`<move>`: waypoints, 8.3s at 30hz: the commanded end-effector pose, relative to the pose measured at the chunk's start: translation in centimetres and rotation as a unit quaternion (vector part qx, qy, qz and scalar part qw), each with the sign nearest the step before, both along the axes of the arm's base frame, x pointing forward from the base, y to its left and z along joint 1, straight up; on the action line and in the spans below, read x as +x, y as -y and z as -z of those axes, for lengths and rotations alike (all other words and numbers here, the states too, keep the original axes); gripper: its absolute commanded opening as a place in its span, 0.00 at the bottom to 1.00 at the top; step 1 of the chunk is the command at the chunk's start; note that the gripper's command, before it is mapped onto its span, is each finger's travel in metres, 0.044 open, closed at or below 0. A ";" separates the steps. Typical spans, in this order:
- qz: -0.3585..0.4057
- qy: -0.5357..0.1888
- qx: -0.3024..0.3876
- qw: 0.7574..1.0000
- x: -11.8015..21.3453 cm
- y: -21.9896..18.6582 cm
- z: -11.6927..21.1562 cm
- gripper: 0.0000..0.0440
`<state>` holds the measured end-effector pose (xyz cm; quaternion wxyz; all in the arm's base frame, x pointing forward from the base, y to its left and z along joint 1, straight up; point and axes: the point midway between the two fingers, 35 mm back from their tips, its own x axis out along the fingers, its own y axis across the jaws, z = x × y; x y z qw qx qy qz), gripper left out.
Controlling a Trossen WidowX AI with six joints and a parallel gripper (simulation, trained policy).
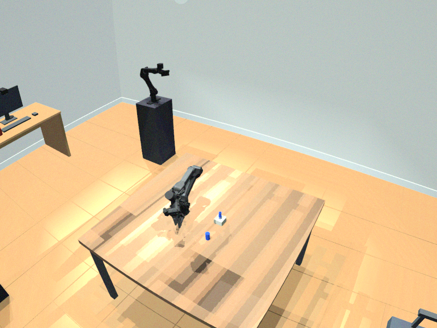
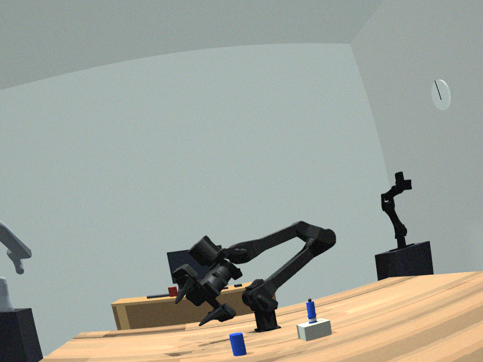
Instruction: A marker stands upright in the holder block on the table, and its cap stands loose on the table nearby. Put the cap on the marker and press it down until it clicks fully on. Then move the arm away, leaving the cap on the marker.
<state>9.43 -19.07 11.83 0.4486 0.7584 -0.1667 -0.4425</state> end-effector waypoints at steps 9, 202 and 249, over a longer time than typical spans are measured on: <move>-0.026 -0.005 0.028 0.999 0.9 -0.4 -0.8 0.49; -0.423 -0.501 0.256 0.710 18.7 -6.6 4.4 0.61; -0.498 -0.484 0.143 0.705 21.4 -15.2 -3.2 0.10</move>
